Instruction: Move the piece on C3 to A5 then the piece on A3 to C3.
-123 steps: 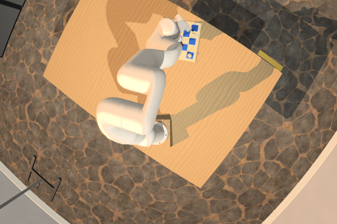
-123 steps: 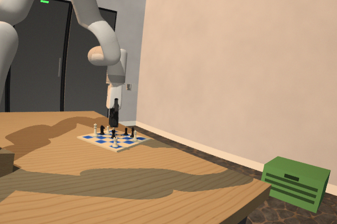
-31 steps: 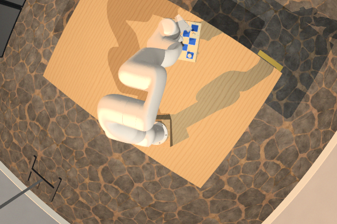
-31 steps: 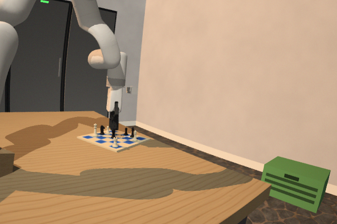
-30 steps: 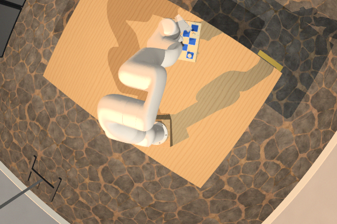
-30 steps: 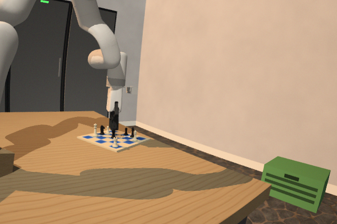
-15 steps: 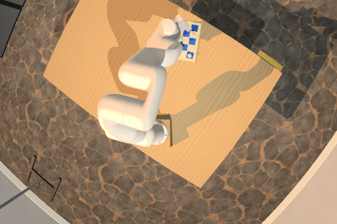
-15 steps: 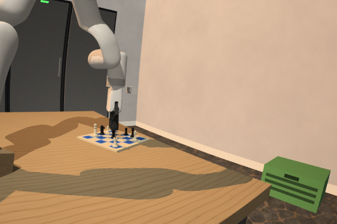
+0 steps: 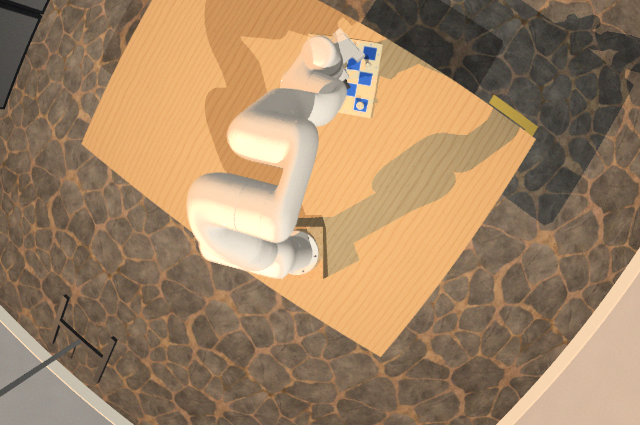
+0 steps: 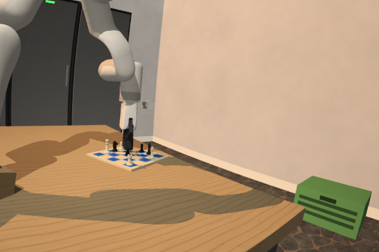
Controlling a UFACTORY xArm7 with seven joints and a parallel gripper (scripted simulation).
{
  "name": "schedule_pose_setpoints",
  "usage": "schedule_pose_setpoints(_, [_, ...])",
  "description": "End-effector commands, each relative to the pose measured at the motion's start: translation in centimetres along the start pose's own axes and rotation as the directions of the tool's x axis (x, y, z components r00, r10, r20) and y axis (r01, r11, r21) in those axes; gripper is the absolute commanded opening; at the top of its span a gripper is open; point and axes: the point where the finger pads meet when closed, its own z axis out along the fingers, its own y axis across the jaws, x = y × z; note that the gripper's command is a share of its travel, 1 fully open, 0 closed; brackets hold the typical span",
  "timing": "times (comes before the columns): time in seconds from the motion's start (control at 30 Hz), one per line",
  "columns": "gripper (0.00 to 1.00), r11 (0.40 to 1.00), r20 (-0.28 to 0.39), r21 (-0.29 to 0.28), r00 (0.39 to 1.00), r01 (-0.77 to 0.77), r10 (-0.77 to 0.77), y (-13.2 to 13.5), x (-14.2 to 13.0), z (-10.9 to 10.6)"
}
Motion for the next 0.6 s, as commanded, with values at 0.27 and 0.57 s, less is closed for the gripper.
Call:
schedule_pose_setpoints(0.27, [0.39,1.000,-0.004,0.003,1.000,0.000,0.000,-0.1,0.2,1.4])
schedule_pose_setpoints(0.57, [0.39,1.000,-0.004,0.003,1.000,0.000,0.000,-0.1,0.2,1.7])
